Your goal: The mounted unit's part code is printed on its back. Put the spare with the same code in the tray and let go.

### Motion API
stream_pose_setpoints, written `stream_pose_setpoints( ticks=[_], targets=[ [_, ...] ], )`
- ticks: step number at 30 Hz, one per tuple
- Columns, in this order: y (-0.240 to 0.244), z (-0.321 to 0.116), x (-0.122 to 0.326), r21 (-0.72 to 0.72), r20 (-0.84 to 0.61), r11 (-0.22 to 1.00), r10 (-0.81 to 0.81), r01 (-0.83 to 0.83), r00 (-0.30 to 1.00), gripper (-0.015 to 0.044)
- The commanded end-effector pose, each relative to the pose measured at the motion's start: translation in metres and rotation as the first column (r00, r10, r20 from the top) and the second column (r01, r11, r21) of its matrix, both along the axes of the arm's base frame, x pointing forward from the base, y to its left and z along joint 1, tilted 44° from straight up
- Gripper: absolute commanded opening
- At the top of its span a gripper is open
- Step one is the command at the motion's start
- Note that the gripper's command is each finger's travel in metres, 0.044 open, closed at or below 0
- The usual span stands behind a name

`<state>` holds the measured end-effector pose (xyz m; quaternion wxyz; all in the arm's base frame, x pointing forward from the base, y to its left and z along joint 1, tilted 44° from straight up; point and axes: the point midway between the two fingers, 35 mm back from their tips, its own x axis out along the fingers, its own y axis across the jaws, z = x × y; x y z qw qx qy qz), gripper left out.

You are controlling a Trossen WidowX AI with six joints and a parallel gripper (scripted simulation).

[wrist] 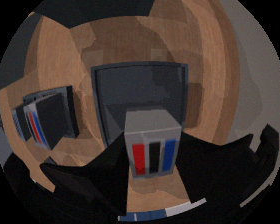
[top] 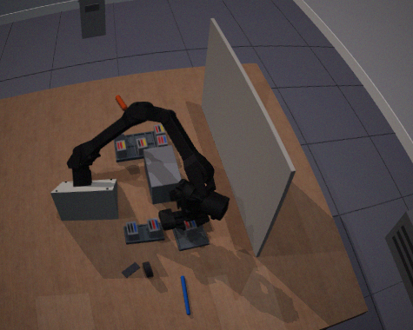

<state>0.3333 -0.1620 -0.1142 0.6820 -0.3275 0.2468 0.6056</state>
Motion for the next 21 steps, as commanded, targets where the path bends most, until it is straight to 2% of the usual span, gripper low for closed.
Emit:
stream_pose_setpoints(
  ticks=[1,14,17,21],
  targets=[
    [0.000,0.000,0.000,0.000,0.000,1.000,0.000,0.000,1.000,0.0105],
    [0.000,0.000,0.000,0.000,0.000,1.000,0.000,0.000,1.000,0.0440],
    [-0.016,0.015,-0.001,-0.001,-0.002,1.000,-0.001,0.001,1.000,0.0440],
    [-0.059,0.061,-0.012,0.001,-0.007,1.000,-0.004,0.004,1.000,0.0440]
  ],
)
